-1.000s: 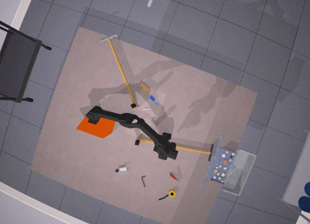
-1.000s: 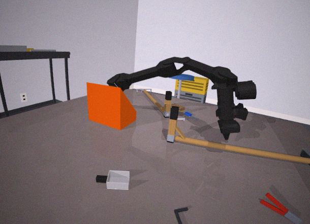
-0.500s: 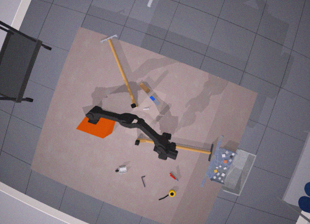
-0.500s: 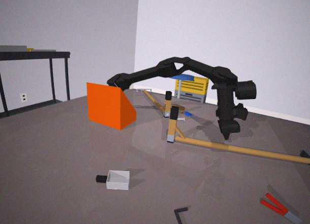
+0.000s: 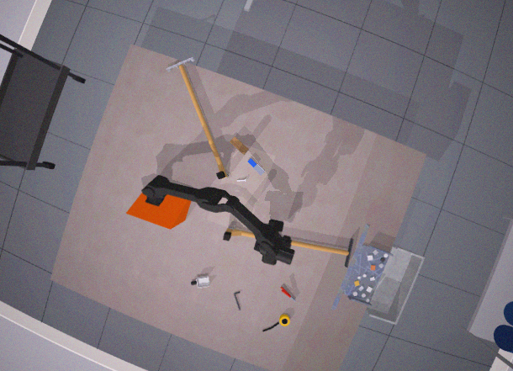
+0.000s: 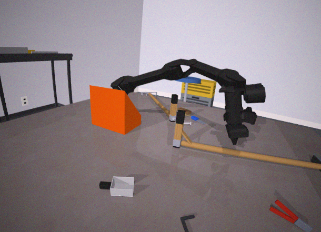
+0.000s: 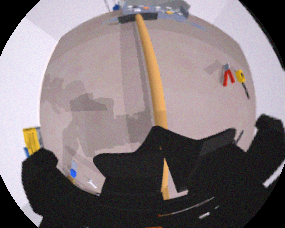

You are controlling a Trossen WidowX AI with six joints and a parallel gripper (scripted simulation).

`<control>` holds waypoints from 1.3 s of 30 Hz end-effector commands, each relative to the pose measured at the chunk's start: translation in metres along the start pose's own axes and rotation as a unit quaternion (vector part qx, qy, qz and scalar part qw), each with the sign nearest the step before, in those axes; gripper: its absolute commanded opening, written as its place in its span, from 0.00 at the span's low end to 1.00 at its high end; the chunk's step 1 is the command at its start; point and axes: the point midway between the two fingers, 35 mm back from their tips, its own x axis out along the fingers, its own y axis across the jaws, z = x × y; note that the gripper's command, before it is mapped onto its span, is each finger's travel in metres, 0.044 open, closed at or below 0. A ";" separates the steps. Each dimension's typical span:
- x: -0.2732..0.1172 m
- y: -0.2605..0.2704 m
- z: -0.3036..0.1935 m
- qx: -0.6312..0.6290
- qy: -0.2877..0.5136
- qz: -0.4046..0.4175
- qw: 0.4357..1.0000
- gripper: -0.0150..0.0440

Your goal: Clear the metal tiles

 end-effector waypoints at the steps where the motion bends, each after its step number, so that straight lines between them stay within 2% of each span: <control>1: 0.000 0.000 0.000 0.000 0.000 0.000 1.000 0.25; 23: 0.000 0.000 0.000 0.000 0.000 0.000 1.000 0.25; 28: -0.009 -0.002 0.003 0.004 -0.011 0.000 1.000 0.48; 39: -0.058 -0.014 0.012 0.024 -0.068 -0.002 0.997 0.97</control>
